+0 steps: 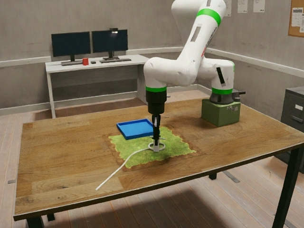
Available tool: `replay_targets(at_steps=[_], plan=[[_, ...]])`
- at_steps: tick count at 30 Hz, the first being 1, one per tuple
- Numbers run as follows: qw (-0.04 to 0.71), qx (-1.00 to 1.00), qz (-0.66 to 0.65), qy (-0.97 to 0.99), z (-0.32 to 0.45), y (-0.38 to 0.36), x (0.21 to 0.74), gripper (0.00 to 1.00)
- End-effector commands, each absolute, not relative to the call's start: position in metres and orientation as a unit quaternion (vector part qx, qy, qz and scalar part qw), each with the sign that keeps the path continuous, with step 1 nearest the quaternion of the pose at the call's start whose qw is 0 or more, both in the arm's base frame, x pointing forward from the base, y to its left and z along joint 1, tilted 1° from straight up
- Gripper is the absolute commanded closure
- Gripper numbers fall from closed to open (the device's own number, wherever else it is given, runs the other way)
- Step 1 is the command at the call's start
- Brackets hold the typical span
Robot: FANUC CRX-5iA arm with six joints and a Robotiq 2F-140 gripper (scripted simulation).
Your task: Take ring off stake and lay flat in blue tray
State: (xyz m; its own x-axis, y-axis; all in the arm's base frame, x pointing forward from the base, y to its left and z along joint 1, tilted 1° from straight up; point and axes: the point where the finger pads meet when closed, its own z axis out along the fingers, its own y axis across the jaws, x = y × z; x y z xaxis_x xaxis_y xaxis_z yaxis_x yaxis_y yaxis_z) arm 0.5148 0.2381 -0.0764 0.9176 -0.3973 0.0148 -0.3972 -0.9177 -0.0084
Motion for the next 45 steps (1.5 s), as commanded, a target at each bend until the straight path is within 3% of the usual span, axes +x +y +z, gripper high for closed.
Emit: replay_targets(at_steps=[1, 45], plan=[[0.003, -0.979, -0.009, 0.203, -0.074, 0.238, 0.515, 0.90], [0.003, -0.979, -0.009, 0.203, -0.058, 0.238, 0.505, 0.90]])
